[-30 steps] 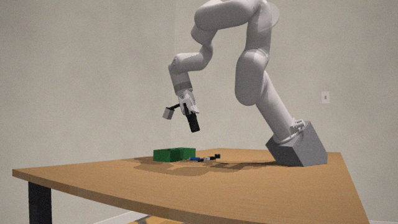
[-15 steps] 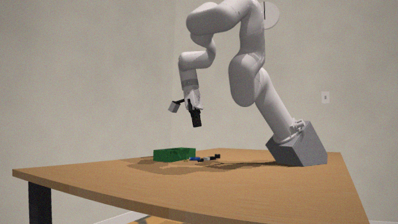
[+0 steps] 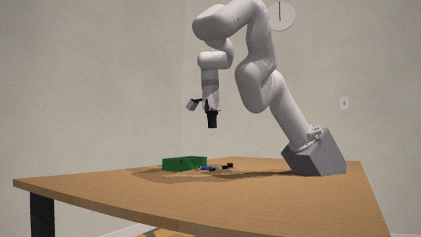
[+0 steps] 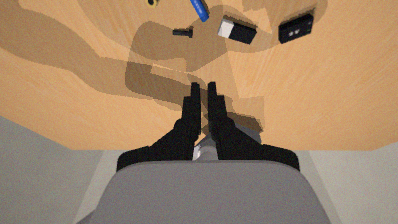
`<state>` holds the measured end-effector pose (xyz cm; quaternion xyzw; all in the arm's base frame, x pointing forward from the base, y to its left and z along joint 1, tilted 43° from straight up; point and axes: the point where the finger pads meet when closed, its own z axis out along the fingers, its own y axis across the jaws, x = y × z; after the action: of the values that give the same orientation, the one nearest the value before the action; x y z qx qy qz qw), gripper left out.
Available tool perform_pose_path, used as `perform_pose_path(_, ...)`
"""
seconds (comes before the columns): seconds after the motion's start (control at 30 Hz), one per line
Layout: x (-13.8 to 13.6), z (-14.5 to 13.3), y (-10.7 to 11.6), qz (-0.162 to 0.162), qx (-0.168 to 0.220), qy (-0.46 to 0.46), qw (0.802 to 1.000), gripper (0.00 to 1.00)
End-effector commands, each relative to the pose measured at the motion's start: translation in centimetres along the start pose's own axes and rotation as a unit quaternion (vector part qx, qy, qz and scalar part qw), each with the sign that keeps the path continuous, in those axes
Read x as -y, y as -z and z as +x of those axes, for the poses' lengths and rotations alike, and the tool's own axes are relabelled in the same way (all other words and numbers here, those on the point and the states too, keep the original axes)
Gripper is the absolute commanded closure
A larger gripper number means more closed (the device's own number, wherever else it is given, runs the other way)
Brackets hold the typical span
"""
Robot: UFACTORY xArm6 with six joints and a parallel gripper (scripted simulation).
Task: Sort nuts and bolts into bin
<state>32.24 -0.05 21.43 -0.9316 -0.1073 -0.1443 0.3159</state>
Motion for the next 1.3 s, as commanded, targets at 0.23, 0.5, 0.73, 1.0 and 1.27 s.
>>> perform_pose_path(0.23, -4.0, -0.2, 2.3, -0.002, -0.044, -0.018, 0.999, 0.93)
perform_pose_path(0.5, -4.0, -0.2, 2.3, -0.002, -0.044, -0.018, 0.999, 0.93)
perform_pose_path(0.73, -4.9, 3.3, -1.2, -0.003, -0.044, 0.028, 0.999, 0.93)
perform_pose_path(1.0, -5.8, 6.8, -4.6, -0.003, -0.044, 0.028, 0.999, 0.93)
perform_pose_path(1.27, -7.0, 11.5, -9.2, -0.003, -0.044, 0.028, 0.999, 0.93)
